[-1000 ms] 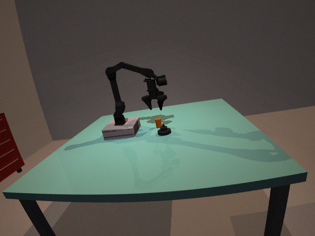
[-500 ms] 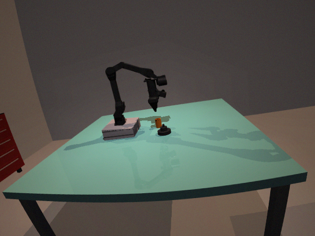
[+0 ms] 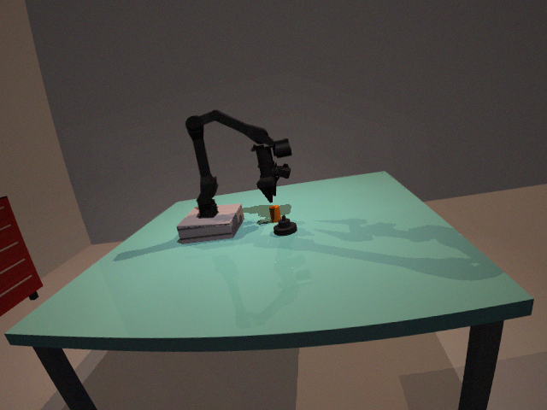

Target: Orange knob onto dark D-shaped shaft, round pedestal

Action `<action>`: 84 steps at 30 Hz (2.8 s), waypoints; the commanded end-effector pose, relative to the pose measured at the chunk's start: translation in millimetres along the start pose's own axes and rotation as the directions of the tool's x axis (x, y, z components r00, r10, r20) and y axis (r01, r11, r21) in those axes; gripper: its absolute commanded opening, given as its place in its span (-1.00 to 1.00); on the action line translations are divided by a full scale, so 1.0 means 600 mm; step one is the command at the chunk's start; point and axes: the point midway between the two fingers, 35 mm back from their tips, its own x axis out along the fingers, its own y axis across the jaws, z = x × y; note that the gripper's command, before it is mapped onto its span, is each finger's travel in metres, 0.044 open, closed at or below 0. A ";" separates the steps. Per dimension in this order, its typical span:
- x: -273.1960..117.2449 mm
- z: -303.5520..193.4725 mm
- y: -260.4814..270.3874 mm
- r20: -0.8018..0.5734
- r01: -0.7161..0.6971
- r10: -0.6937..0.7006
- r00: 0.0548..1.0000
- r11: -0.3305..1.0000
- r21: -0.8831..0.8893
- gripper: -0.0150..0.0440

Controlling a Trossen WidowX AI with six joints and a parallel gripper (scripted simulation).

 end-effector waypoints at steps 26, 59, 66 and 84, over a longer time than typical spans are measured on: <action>0.080 0.000 -0.001 -0.011 0.005 -0.005 1.000 1.000 0.004 1.00; 0.139 -0.005 -0.002 -0.011 0.006 -0.006 1.000 1.000 0.004 0.20; 0.139 -0.005 -0.002 -0.011 0.006 -0.006 1.000 1.000 0.004 -0.03; -0.007 0.026 0.013 -0.009 0.004 -0.004 1.000 1.000 0.004 -0.49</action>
